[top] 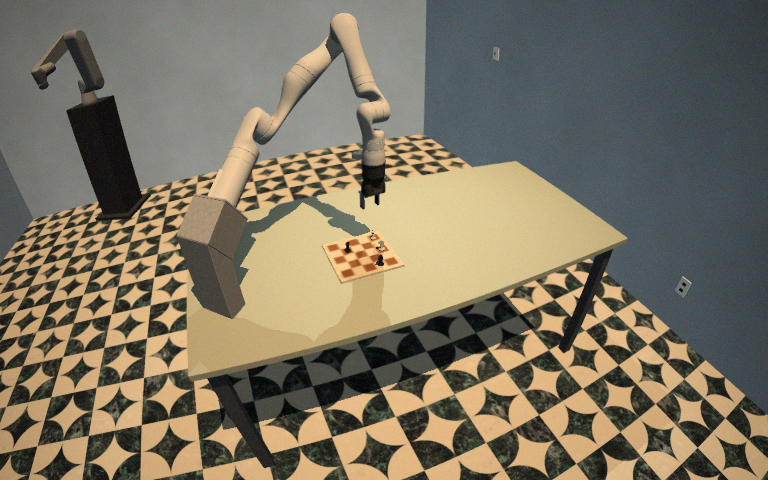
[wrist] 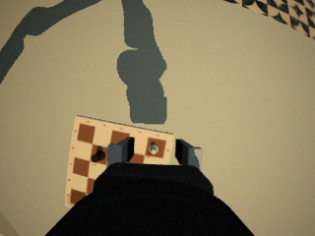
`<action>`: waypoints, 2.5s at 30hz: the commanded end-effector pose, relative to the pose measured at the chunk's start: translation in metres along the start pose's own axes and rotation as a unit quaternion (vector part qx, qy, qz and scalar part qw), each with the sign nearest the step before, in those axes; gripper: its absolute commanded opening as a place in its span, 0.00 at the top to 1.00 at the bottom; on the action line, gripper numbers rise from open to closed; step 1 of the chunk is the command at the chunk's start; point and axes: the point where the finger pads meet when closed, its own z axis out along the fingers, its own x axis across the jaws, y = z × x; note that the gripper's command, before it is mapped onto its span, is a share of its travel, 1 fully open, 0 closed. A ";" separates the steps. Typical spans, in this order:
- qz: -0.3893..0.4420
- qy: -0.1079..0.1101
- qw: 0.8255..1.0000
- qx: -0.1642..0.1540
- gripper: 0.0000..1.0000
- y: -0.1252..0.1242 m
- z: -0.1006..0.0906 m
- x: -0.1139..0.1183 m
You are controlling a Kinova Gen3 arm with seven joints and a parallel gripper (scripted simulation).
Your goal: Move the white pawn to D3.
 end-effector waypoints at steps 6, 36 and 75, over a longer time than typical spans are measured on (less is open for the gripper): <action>0.147 -0.004 0.989 0.004 0.00 -0.006 0.008 0.001; 0.647 0.000 0.763 0.001 0.00 0.007 0.024 0.004; 0.860 0.011 0.510 0.001 0.00 0.024 0.031 -0.005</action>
